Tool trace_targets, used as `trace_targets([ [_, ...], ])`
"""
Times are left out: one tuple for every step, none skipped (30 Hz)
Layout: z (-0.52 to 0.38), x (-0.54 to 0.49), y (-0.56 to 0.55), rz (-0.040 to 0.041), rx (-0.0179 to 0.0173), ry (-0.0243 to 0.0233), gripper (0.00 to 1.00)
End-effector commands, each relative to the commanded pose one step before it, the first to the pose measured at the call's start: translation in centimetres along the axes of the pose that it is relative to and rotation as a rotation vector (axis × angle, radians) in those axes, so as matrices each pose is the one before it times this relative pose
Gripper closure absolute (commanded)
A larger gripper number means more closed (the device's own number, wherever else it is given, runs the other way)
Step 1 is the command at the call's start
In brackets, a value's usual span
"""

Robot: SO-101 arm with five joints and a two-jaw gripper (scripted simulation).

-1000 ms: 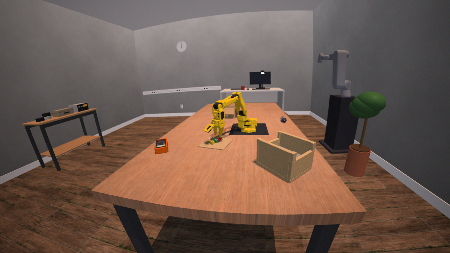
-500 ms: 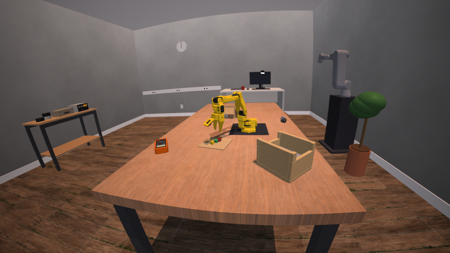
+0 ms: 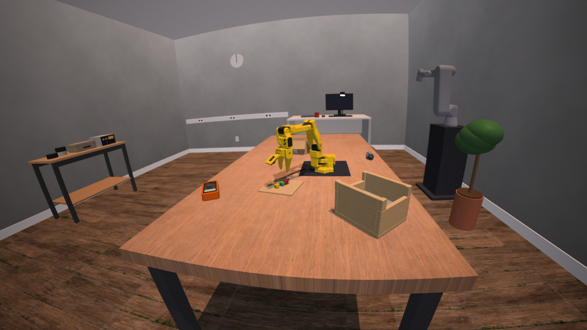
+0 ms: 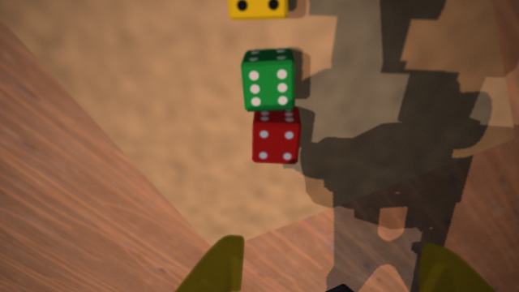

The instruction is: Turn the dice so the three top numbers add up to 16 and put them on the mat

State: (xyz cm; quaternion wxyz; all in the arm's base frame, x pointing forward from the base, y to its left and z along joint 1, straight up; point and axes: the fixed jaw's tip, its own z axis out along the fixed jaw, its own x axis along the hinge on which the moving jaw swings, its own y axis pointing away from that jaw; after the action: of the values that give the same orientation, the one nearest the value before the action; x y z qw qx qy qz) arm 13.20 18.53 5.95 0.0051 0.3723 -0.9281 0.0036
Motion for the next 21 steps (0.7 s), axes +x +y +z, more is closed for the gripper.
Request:
trace_targets([
  [-0.3716, 0.019, 0.171, -0.00023, -0.00260, -0.01006, 0.73],
  [0.0000, 0.000, 0.000, 0.00000, 0.00000, 0.00000, 0.73],
  [-0.0009, 0.000, -0.003, 0.00006, -0.00001, -0.00002, 0.73],
  [-0.0060, 0.001, -0.016, 0.00057, -0.00003, -0.00016, 0.73],
  [-0.0162, 0.002, -0.041, 0.00141, -0.00006, -0.00038, 0.73],
  [-0.0301, 0.003, -0.077, 0.00261, -0.00012, -0.00072, 0.73],
  [-0.0464, 0.005, -0.121, 0.00415, -0.00021, -0.00116, 0.73],
  [-0.0663, 0.008, -0.172, 0.00584, -0.00024, -0.00164, 0.73],
  [-0.0869, 0.011, -0.227, 0.00779, -0.00032, -0.00214, 0.73],
  [-0.1094, 0.016, -0.286, 0.00980, -0.00035, -0.00277, 0.73],
  [-0.1314, 0.021, -0.347, 0.01194, -0.00041, -0.00334, 0.73],
  [-0.1542, 0.028, -0.407, 0.01410, -0.00037, -0.00397, 0.73],
  [-0.1748, 0.036, -0.469, 0.01627, -0.00030, -0.00457, 0.73],
  [-0.1950, 0.047, -0.526, 0.01837, -0.00024, -0.00521, 0.73],
  [-0.2131, 0.058, -0.582, 0.02044, -0.00007, -0.00581, 0.73],
  [-0.2285, 0.071, -0.633, 0.02242, 0.00009, -0.00639, 0.73],
  [-0.2418, 0.085, -0.678, 0.02420, 0.00037, -0.00692, 0.73],
  [0.0000, 0.000, 0.000, 0.00000, 0.00000, 0.00000, 0.73],
  [0.0000, 0.000, 0.000, 0.00000, 0.00000, 0.00000, 0.73],
  [-0.2518, 0.099, -0.718, 0.02588, 0.00068, -0.00743, 0.73],
  [-0.2596, 0.115, -0.752, 0.02737, 0.00102, -0.00791, 0.73],
])
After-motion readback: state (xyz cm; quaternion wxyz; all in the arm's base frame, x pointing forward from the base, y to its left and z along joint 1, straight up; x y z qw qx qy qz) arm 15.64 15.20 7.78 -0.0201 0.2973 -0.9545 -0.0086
